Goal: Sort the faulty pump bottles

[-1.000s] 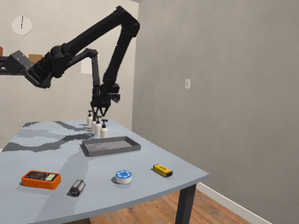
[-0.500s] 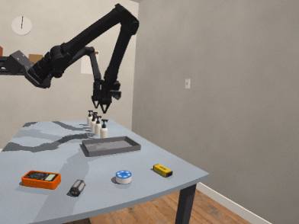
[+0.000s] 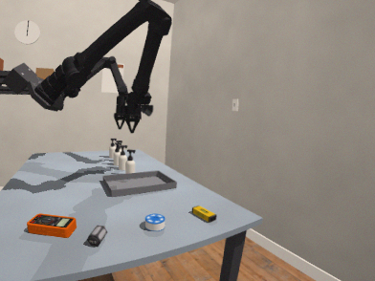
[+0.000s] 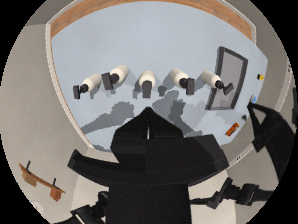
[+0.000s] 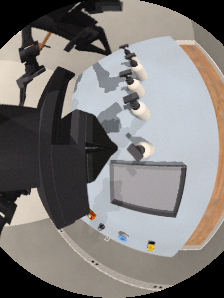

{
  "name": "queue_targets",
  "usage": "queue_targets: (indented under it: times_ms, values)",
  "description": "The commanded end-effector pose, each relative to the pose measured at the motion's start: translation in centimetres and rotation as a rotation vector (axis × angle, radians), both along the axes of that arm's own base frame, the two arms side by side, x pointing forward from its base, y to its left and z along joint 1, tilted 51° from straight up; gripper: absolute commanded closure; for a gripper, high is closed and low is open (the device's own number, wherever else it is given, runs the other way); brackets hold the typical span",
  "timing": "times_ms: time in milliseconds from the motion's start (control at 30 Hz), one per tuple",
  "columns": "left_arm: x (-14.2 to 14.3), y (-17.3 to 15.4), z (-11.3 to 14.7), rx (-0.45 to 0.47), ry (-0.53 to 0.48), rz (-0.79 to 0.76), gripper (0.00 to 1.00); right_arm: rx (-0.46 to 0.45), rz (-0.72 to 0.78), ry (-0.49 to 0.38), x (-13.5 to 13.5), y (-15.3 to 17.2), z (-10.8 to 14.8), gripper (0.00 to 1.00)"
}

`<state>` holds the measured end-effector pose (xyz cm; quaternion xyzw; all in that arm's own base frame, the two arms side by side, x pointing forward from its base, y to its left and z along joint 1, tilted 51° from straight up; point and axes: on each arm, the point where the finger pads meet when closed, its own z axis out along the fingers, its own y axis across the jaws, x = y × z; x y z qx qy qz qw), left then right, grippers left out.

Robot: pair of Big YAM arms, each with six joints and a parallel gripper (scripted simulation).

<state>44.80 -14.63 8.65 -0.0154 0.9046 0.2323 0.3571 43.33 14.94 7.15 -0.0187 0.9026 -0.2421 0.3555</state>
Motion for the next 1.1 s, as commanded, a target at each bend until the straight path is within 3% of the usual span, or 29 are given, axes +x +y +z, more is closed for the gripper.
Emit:
queue_targets:
  times_ms: [0,500,633,800,867,1067]
  values:
    - [-1.4,-1.6,2.9,-0.033,-0.036,-0.003,1.0,0.032,-0.004,-0.025,-1.4,1.7,2.2,1.0]
    - [-1.4,-1.0,2.4,-0.009,-0.014,-0.003,1.0,0.01,0.0,-0.012,-1.3,1.4,2.2,1.0]
    - [-0.8,0.6,2.1,0.02,-0.002,-0.021,1.0,0.02,-0.01,-0.018,-0.8,1.9,0.9,1.0]
    - [0.9,5.0,2.2,0.033,-0.009,-0.034,1.0,0.025,0.005,-0.022,0.9,5.1,-3.1,1.0]
    - [0.9,5.0,2.2,0.033,-0.009,-0.034,1.0,0.025,0.005,-0.022,0.9,5.1,-3.1,1.0]
    - [2.5,10.3,0.7,0.02,-0.005,-0.015,1.0,0.02,0.0,-0.018,3.6,7.7,-8.5,1.0]
